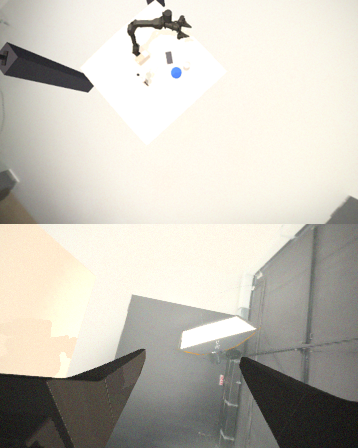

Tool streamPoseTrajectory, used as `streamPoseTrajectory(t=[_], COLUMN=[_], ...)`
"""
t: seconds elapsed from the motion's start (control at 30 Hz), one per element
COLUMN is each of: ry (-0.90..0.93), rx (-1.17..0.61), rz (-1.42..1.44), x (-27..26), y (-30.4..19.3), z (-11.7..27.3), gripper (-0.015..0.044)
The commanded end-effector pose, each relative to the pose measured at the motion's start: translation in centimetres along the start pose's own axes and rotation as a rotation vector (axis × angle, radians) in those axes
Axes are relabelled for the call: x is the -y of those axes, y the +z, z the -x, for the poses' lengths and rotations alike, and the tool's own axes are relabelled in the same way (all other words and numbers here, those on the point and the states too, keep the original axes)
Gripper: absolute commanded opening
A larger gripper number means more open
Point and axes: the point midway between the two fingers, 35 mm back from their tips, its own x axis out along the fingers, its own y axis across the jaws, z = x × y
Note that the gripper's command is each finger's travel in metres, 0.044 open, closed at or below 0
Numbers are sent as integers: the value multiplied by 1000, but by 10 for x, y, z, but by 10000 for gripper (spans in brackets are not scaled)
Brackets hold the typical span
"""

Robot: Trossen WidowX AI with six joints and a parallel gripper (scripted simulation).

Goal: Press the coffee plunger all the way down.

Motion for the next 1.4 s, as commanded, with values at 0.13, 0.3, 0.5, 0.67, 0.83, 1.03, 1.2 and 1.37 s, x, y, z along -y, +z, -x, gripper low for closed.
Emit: streamPoseTrajectory(t=[0.13, 0.3, 0.5, 0.67, 0.83, 1.03, 1.2, 1.37], ry=[85, 113, 97, 22, -118, -306, -310, -313], rx=[-201, -359, -582, -783, -980, -1143, -1146, -1148], rz=[-309, -539, -864, -1163, -1471, -1743, -1746, -1746], x=[-22, -43, -74, -105, -137, -168, -183, -222], y=[-133, -207, -283, -324, -342, -344, -344, -341], z=[33, 74, 147, 218, 290, 349, 348, 348], gripper=[440, 440, 440, 440, 440, 440, 440, 440])
